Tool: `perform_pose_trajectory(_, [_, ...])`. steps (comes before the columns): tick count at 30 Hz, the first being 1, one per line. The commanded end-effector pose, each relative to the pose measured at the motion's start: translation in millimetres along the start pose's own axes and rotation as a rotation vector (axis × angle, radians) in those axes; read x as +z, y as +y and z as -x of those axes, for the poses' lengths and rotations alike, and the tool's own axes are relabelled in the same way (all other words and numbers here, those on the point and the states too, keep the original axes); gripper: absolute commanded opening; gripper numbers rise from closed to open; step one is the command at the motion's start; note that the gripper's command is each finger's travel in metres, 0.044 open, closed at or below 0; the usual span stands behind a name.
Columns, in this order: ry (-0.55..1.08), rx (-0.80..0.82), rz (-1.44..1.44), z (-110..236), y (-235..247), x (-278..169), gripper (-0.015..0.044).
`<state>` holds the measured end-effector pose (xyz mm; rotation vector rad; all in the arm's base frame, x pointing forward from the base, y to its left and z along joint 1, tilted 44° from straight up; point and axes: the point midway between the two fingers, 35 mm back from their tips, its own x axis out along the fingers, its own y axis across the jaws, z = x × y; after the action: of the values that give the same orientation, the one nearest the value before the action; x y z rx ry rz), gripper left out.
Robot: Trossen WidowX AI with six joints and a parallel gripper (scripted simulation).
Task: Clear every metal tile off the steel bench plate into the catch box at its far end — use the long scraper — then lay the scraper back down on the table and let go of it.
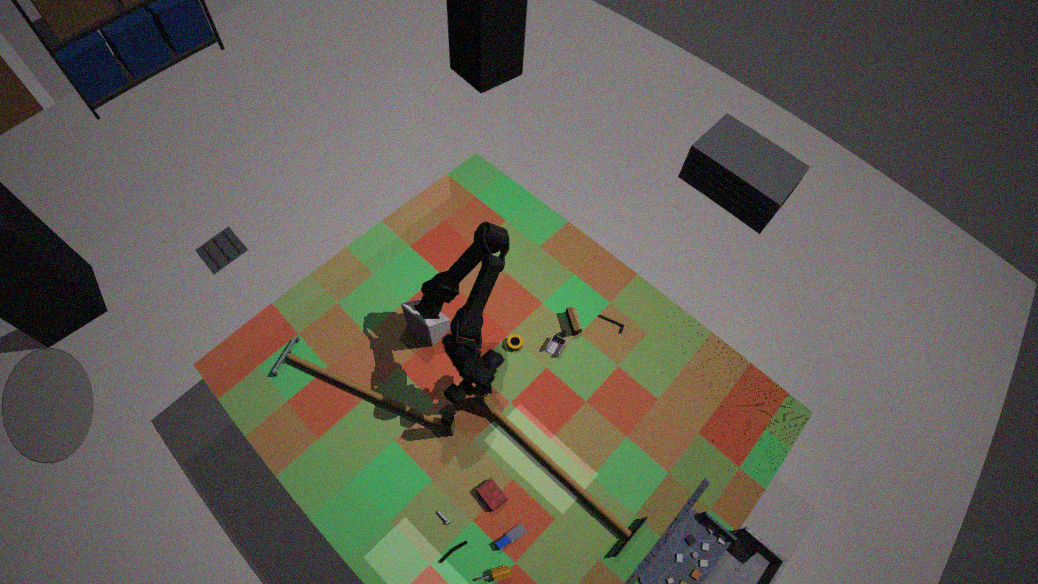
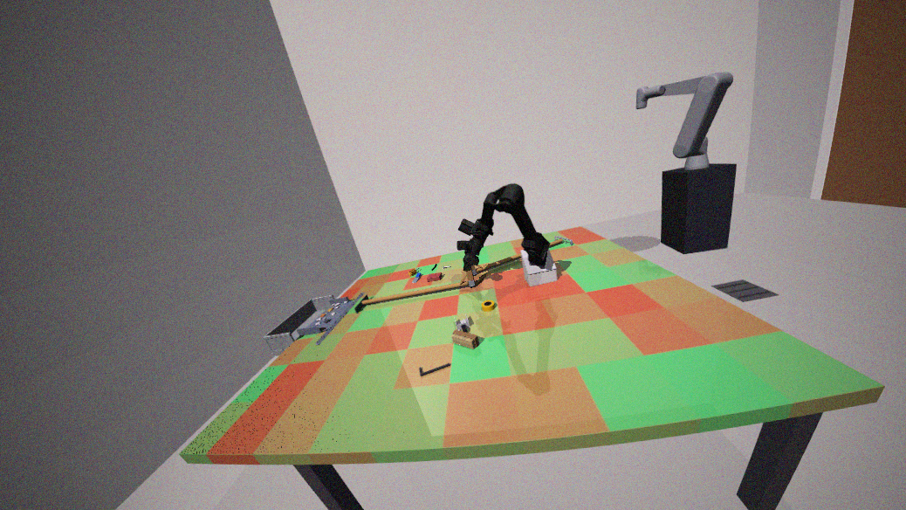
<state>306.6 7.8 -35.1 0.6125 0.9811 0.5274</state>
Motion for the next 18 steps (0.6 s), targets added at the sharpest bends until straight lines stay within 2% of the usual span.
perform_pose_trajectory(1, [-0.01,-0.006,0.005,-3,-1,10,0.0])
perform_pose_trajectory(18, [-0.011,-0.006,0.005,-18,1,32,0.0])
